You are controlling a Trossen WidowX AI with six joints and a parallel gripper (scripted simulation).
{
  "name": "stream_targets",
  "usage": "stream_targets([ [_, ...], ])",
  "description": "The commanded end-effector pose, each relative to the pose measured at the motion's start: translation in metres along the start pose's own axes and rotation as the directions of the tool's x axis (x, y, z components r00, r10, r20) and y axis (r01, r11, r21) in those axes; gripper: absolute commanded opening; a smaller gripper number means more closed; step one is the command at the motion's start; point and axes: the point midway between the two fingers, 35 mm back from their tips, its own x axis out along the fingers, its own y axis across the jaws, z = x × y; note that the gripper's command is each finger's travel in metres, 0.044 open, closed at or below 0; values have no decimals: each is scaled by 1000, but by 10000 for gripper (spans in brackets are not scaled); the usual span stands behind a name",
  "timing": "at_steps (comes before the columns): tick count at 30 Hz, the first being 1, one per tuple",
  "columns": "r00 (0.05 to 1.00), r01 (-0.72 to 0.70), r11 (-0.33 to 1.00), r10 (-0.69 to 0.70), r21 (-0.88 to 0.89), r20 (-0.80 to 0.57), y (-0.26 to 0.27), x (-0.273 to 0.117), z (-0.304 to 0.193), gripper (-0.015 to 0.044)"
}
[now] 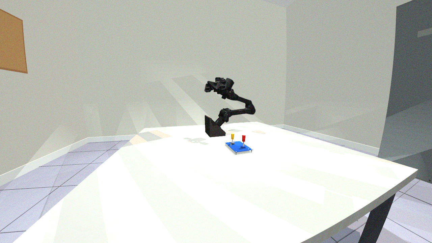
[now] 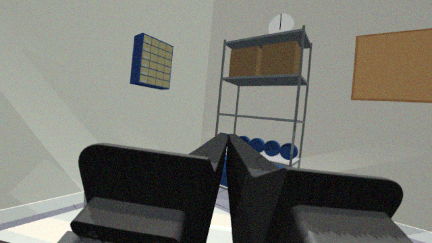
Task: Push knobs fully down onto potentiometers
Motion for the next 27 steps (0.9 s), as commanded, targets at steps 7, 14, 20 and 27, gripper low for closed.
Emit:
stream_targets([
  [7,956,-122,981,74,-154,-285,30,22,-34,0],
  [14,877,-247,939,112,-240,-467,50,29,-60,0],
  [20,782,-375,882,135,-286,-608,68,32,-82,0],
  [27,644,-531,793,149,-298,-750,88,30,-108,0],
])
